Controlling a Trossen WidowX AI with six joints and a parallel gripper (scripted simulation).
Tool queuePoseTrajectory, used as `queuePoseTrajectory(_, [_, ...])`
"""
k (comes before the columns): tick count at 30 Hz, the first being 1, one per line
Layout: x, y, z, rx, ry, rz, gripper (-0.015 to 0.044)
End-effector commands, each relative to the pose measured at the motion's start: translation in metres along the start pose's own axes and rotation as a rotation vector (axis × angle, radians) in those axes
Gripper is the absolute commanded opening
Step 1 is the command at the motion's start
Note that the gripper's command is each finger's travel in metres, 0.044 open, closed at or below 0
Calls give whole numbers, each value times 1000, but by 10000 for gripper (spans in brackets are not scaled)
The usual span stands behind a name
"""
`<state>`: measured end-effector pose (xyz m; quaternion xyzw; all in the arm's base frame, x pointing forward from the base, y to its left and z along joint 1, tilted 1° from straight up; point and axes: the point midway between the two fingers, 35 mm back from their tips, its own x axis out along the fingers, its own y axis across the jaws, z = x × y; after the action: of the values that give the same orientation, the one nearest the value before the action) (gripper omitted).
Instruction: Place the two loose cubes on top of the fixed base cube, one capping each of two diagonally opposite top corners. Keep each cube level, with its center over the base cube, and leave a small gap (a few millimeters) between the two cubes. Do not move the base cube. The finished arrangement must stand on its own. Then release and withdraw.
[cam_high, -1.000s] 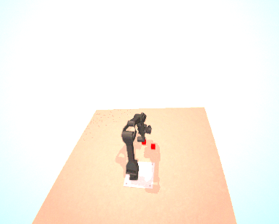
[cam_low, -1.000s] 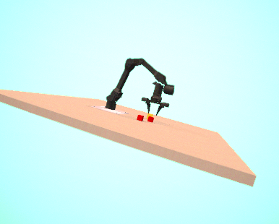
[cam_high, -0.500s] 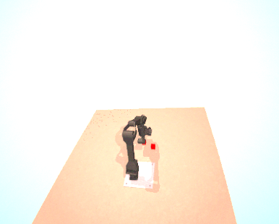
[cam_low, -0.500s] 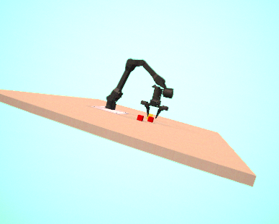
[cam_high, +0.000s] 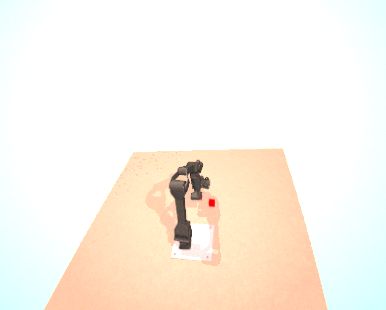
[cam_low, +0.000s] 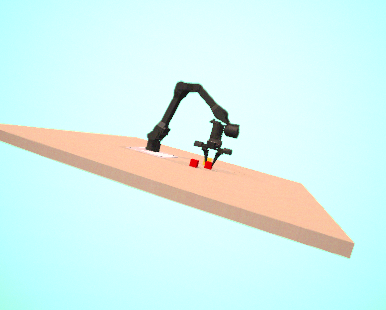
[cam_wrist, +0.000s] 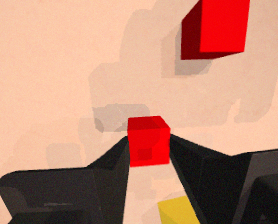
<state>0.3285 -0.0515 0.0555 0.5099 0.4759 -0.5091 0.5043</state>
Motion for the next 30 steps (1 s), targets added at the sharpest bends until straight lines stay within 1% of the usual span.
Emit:
queuePoseTrajectory(1, [-2, 2, -2, -27, 11, 10, 105])
queuePoseTrajectory(30, [-67, 7, -1, -23, 10, 8, 105])
